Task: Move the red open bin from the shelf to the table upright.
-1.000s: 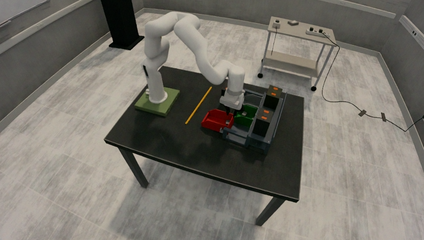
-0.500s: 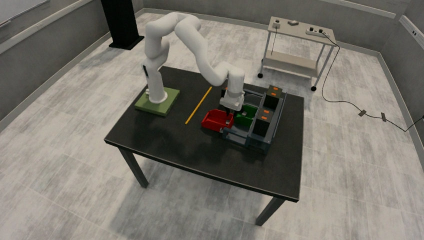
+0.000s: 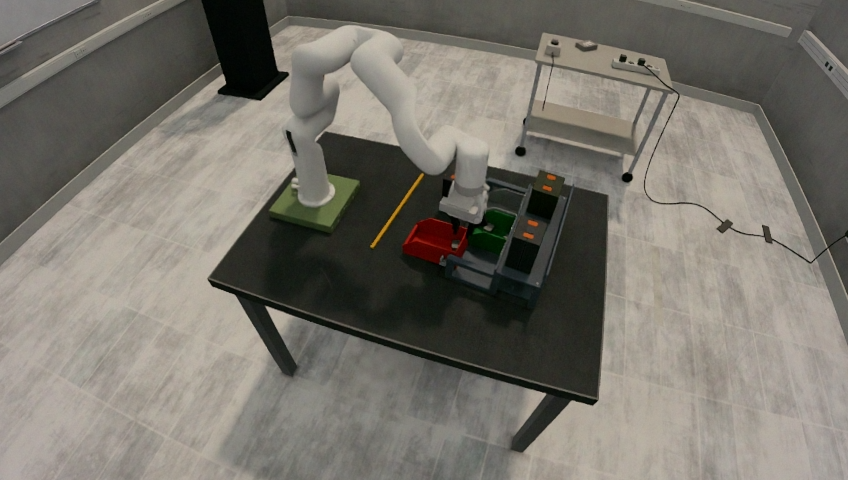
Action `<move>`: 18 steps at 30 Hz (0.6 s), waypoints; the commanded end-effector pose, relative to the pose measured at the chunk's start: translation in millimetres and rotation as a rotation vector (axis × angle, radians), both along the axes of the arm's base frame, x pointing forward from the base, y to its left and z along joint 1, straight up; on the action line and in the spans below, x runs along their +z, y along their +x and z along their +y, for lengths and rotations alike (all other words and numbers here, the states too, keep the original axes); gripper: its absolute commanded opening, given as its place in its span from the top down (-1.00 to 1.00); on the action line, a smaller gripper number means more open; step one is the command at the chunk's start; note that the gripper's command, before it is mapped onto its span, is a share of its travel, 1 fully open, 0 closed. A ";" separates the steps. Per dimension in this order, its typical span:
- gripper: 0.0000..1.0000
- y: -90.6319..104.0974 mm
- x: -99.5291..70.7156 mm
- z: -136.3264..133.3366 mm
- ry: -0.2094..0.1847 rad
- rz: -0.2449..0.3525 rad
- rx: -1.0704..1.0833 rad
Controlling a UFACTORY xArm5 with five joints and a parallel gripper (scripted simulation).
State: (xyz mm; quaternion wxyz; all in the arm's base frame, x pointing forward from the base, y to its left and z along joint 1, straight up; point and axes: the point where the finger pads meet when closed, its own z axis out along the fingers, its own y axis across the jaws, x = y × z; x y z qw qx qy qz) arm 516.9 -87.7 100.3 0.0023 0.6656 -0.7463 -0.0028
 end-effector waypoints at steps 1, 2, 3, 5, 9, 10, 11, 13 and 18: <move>0.32 1.5 -0.7 -0.2 -0.001 -0.004 0.000; 0.32 1.5 -1.2 -0.2 -0.001 -0.004 0.000; 0.32 1.5 -1.7 -0.3 -0.001 -0.004 0.000; 0.32 1.5 -2.7 -0.3 -0.001 -0.004 0.000; 0.32 1.6 -4.7 -0.3 -0.001 -0.004 0.000; 0.32 1.6 -5.7 -0.3 -0.001 -0.004 0.000; 0.32 1.6 -5.7 -0.3 -0.001 -0.004 0.000; 0.32 1.7 -6.7 -0.3 -0.001 -0.004 0.000; 0.32 1.8 -9.3 -0.3 -0.001 -0.004 0.000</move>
